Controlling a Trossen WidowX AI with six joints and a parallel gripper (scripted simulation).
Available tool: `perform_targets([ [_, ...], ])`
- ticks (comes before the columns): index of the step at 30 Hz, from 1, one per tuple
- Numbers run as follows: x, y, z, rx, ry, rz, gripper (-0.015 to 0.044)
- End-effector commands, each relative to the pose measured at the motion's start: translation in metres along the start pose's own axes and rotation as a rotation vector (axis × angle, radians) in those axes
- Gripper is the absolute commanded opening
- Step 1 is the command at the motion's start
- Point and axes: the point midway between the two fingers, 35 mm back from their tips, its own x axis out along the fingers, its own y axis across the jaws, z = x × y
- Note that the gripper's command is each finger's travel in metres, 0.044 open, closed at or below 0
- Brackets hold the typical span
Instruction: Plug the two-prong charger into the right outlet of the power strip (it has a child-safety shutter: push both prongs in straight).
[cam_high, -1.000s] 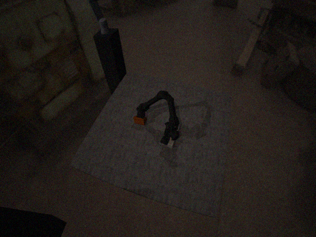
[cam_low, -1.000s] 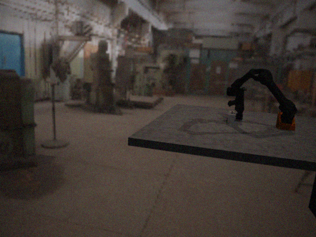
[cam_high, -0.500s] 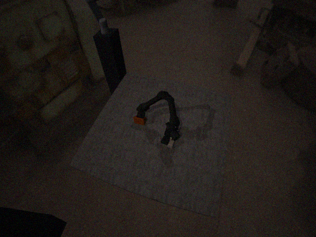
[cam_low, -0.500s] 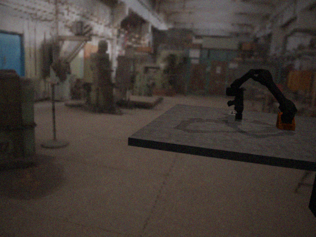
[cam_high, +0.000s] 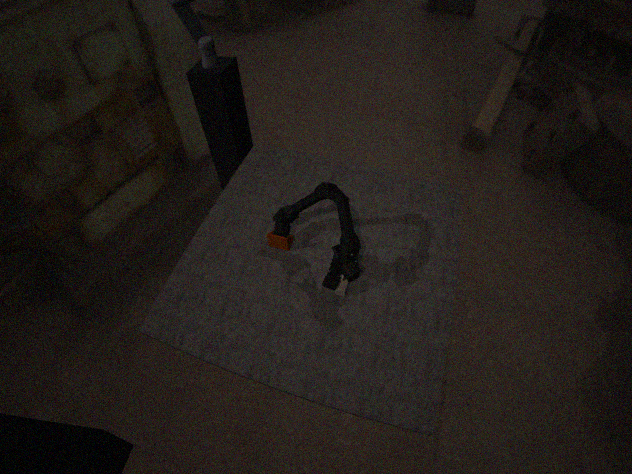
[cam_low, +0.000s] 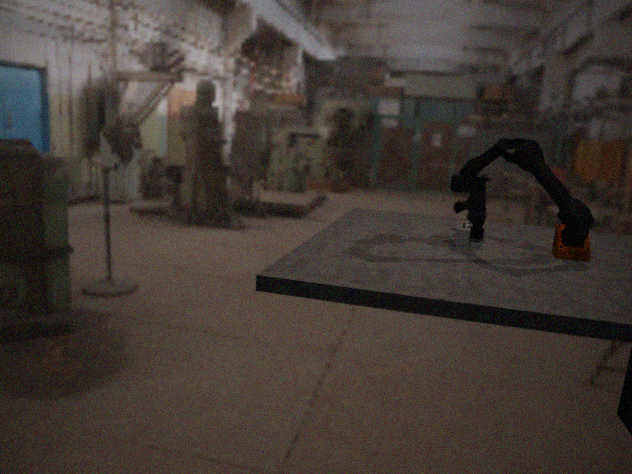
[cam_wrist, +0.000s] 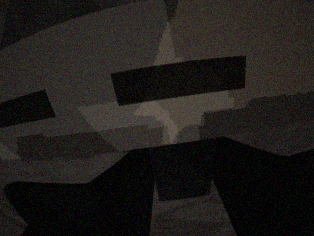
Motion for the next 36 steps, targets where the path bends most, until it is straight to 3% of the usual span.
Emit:
perform_targets([
  [1, 0.0003, -0.0001, 0.0101, -0.020, -0.028, -0.002, 0.0000],
  [36, -0.0011, -0.0002, 0.0060, -0.019, -0.027, -0.002, 0.0000],
])
